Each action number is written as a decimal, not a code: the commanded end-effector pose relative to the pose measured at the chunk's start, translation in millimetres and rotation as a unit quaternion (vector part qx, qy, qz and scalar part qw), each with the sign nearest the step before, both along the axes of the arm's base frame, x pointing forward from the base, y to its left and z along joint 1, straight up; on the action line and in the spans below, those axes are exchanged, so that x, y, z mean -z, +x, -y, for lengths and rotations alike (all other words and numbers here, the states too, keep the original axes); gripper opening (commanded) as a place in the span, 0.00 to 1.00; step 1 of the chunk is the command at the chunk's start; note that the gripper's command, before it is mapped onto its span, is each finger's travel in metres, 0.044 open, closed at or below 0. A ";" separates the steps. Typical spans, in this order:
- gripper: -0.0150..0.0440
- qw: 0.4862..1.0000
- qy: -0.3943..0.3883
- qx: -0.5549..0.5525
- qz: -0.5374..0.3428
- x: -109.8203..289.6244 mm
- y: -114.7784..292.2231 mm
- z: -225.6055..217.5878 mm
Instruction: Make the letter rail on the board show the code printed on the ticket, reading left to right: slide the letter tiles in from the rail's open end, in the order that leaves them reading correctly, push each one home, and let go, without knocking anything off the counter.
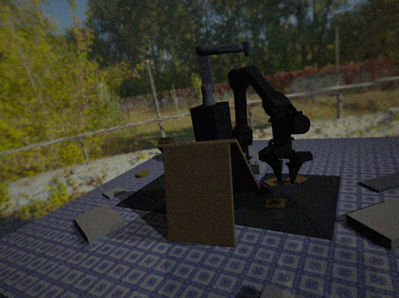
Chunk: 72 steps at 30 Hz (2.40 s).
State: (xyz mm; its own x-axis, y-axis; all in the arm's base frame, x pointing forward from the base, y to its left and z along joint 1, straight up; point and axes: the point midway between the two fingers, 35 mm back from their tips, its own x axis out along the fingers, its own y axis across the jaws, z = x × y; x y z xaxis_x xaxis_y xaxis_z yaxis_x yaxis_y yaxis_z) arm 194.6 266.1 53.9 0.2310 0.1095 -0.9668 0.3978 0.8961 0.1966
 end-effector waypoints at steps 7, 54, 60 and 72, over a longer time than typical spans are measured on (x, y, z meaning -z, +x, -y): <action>0.25 0.985 -0.009 -0.124 0.124 -33.4 30.6 -12.4; 0.25 0.894 -0.104 -0.284 0.331 -106.9 74.3 -17.0; 0.25 0.894 -0.104 -0.284 0.331 -105.9 74.8 -14.0; 0.25 0.894 -0.104 -0.284 0.331 -103.9 75.7 -7.8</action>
